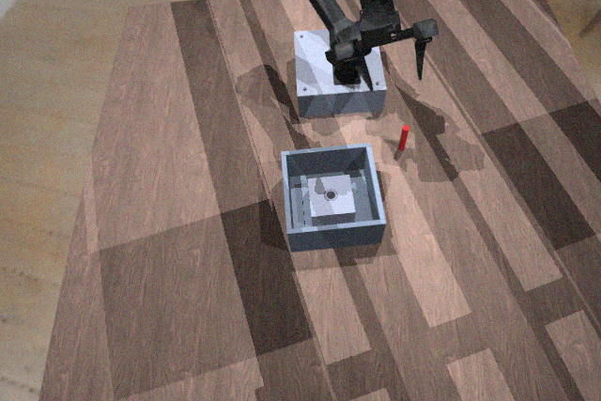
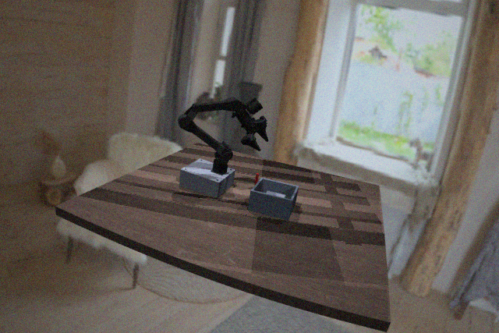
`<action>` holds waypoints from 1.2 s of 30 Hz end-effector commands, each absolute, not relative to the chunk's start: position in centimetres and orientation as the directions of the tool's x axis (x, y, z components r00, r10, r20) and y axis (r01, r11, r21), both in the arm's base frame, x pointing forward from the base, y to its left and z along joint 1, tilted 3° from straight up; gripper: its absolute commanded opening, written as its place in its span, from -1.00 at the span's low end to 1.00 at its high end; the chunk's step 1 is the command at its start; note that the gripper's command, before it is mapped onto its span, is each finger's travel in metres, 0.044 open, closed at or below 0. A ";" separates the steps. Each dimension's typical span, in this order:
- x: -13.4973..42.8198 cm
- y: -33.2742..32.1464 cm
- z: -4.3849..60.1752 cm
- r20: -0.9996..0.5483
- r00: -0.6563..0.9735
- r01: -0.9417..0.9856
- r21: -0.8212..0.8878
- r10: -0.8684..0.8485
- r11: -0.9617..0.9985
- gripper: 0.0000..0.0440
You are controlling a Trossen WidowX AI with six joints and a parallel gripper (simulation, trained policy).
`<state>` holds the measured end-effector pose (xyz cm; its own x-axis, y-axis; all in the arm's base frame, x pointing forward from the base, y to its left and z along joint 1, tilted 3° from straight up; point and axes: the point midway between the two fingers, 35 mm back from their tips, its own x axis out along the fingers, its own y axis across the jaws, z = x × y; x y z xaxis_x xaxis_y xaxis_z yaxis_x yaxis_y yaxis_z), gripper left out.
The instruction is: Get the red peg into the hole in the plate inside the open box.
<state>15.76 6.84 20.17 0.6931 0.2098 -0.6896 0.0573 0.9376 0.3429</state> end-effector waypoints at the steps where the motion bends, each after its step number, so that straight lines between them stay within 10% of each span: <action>1: 15.5 7.1 19.1 -0.765 0.615 0.150 0.350 0.190 0.925 1.00; 36: 16.7 10.7 9.0 -0.996 -0.034 0.626 -0.088 -0.085 0.775 1.00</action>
